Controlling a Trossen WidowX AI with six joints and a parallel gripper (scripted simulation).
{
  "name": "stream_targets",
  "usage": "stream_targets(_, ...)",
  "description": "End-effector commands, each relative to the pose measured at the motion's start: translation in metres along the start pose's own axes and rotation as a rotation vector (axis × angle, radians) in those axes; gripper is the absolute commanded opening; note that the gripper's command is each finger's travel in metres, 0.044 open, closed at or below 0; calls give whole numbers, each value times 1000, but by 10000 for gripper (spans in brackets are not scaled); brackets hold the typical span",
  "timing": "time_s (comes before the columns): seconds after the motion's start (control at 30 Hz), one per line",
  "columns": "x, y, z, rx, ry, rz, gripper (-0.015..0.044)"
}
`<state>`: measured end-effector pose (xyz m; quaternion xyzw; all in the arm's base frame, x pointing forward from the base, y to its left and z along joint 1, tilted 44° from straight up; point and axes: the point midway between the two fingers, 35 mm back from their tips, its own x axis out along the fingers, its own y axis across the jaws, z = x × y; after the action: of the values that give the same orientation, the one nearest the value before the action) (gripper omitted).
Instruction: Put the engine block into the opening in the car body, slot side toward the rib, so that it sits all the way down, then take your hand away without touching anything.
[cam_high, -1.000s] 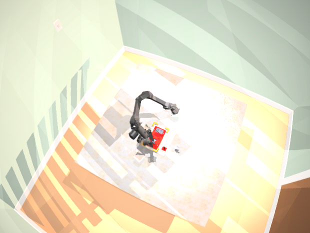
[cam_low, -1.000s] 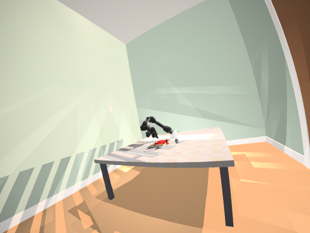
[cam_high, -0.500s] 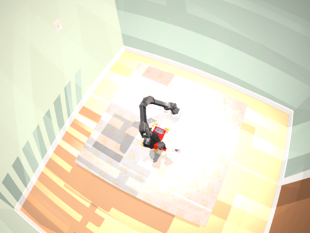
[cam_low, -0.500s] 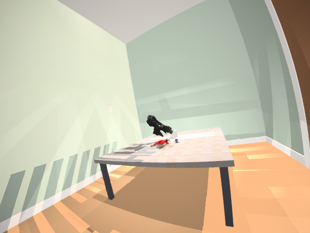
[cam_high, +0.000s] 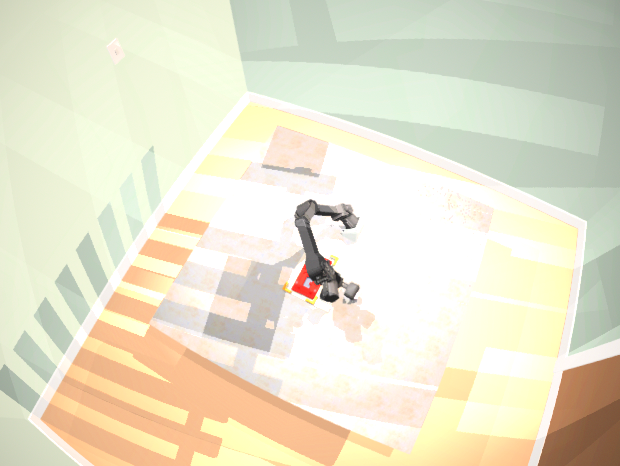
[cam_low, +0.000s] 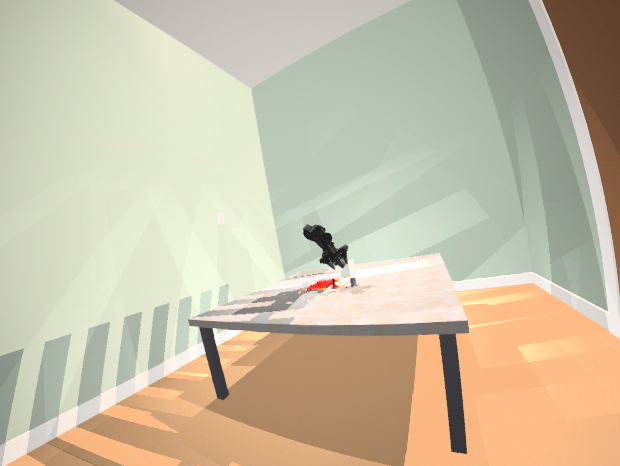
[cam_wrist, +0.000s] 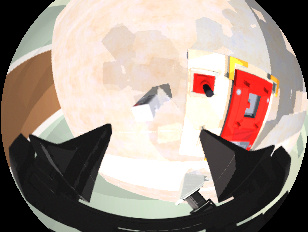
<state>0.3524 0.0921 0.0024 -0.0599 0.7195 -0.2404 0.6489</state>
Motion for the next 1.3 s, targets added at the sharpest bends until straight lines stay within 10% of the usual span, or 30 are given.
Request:
stream_targets(0.0, 3, 17, -9, -110, -24, -93, 440)
stream_targets(1.27, 74, 36, -25, -365, -100, -323, 440)
